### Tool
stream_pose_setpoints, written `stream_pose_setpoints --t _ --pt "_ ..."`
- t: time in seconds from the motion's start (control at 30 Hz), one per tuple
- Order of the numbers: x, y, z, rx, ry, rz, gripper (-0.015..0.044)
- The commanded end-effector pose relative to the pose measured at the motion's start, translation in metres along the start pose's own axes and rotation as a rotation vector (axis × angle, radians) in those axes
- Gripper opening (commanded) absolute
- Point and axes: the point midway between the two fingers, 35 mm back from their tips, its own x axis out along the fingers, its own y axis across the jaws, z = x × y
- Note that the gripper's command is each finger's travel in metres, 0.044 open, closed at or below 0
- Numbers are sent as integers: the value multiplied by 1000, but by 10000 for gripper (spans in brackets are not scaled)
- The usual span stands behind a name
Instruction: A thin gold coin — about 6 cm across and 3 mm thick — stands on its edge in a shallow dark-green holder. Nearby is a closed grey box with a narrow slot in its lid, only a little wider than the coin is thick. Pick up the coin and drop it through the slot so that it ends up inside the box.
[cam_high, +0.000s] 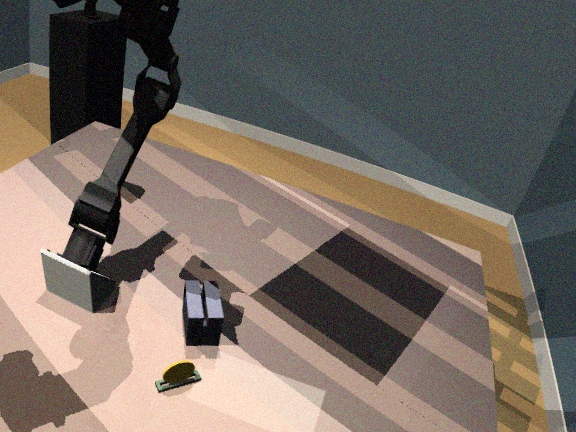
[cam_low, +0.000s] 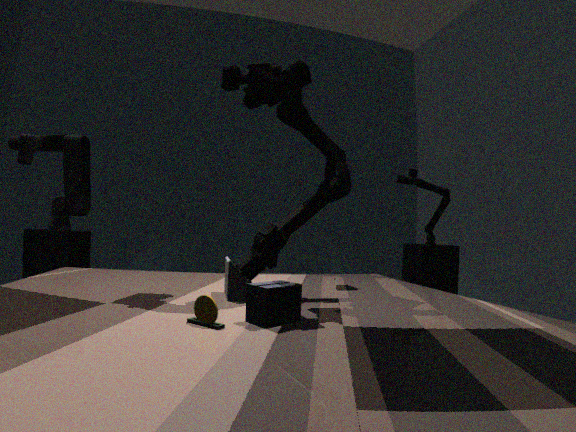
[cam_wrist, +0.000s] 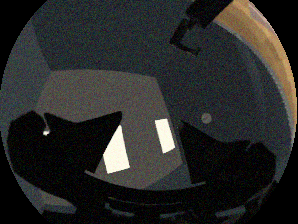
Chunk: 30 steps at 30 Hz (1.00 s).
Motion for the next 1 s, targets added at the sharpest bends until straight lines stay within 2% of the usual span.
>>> stream_pose_setpoints --t 0.0,0.1,0.27,0.67,0.97 --pt "0 -3 -1 -20 4 -8 374" --pt "-4 -40 -15 -303 78 -113 295" --pt "-24 -122 -35 -897 305 -305 164" --pt "-91 -244 -36 -1744 877 -485 161" --pt "-157 -312 -12 -2215 1472 -481 161"
